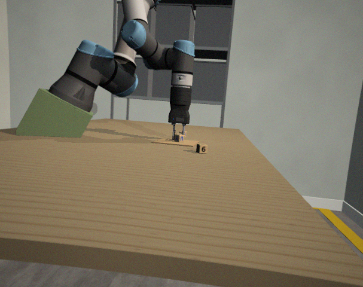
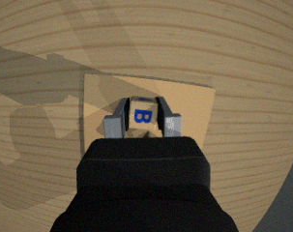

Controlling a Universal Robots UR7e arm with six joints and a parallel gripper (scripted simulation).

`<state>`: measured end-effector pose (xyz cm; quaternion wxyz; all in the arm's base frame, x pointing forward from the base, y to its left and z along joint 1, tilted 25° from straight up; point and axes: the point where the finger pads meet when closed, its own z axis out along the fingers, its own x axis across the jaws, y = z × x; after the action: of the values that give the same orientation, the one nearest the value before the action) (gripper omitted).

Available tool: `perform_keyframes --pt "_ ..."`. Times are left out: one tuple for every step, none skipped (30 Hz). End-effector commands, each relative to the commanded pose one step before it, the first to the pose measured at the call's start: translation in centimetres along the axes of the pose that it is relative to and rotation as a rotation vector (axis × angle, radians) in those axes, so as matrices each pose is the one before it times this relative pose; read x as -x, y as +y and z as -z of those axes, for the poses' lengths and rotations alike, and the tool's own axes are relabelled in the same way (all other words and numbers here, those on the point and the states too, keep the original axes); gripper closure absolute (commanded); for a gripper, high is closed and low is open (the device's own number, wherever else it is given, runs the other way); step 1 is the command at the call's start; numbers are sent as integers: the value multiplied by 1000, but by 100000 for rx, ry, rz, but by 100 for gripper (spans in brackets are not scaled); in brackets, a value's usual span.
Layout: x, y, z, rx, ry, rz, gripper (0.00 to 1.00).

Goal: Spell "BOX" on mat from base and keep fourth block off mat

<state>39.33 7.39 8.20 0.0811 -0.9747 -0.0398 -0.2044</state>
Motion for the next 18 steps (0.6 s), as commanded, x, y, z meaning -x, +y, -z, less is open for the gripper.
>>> perform_keyframes --pt "-33 7 21 36 92 29 51" --pt "0 0 0 0 0 0 51" --pt "0 0 0 0 0 0 51" --pt "0 0 0 0 0 0 51" --pt "0 0 0 0 0 0 51" --pt "0 0 0 0 0 0 51" --pt "0 0 0 0 0 0 51" --pt "0 0 0 0 0 0 51" --pt "0 0 0 0 0 0 51" --pt "0 0 0 0 0 0 51" --pt "0 0 0 0 0 0 51" --pt "0 0 0 0 0 0 51" --pt "0 0 0 0 0 0 51" --pt "0 0 0 0 0 0 51" --pt "0 0 0 0 0 0 51" --pt "0 0 0 0 0 0 45" --pt "0 0 0 0 0 0 45" --pt "0 0 0 0 0 0 45"
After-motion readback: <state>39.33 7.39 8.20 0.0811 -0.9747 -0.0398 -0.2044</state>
